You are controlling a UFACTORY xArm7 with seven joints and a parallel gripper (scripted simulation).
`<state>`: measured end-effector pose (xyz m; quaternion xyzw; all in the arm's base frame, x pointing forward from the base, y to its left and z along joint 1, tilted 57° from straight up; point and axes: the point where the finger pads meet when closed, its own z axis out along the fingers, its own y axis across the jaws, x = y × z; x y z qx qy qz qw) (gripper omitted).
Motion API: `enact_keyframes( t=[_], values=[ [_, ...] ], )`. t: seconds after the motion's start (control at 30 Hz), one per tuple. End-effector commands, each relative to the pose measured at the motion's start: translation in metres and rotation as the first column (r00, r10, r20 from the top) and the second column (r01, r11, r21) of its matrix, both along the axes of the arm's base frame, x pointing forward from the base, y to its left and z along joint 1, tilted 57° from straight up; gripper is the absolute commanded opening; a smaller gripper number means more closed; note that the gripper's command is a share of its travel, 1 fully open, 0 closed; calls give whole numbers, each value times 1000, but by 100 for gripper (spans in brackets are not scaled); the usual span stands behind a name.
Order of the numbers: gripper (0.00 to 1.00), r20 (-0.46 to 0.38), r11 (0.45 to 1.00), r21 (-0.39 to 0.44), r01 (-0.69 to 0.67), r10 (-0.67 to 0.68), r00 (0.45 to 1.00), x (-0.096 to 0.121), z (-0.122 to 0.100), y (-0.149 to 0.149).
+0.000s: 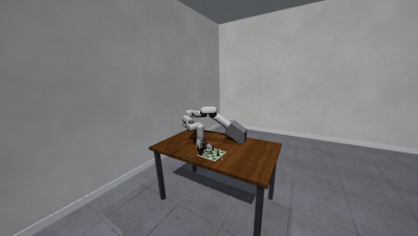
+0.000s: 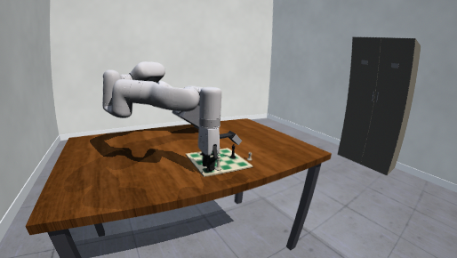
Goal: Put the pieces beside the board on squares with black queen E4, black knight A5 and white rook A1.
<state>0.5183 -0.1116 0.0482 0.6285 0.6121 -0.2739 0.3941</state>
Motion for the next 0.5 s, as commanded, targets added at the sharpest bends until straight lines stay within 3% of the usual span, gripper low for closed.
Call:
enact_keyframes(
  t=[0.0, 0.47],
  values=[
    [37, 2, 1000, 2, -4, 4, 1000, 1, 1, 3],
    [37, 2, 1000, 2, -4, 4, 1000, -2, 14, 23]
  ],
)
